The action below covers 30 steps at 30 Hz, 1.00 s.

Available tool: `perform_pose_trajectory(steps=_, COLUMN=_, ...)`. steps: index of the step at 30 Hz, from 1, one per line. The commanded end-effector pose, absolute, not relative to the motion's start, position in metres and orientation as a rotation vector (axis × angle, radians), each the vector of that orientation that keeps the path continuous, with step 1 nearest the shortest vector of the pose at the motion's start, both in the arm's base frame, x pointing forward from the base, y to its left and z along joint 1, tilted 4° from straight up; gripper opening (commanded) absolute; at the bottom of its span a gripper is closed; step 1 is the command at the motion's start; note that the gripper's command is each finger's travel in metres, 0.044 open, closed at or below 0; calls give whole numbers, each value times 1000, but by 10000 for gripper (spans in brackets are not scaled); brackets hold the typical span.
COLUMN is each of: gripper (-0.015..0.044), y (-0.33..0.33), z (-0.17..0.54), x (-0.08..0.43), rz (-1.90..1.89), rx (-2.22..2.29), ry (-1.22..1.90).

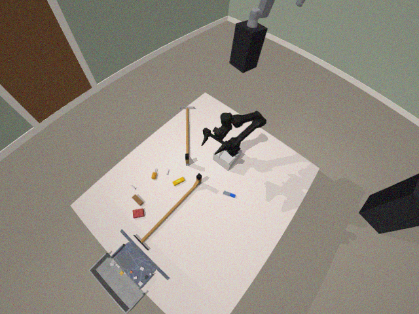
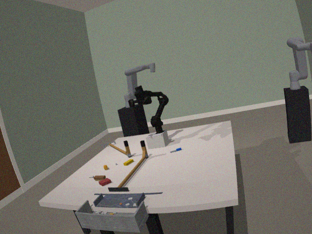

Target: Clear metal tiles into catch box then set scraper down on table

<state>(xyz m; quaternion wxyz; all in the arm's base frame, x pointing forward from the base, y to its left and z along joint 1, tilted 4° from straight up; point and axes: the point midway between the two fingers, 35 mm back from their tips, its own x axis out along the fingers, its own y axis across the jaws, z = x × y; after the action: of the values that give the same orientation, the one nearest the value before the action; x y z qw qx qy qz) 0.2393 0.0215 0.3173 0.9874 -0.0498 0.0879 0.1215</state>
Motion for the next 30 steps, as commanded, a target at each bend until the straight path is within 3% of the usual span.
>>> perform_pose_trajectory(steps=1, gripper=440, y=22, z=318, x=239, rz=248, rx=-94, ry=176)
perform_pose_trajectory(steps=30, gripper=440, y=11, z=212, x=297, rz=193, rx=-84, ry=478)
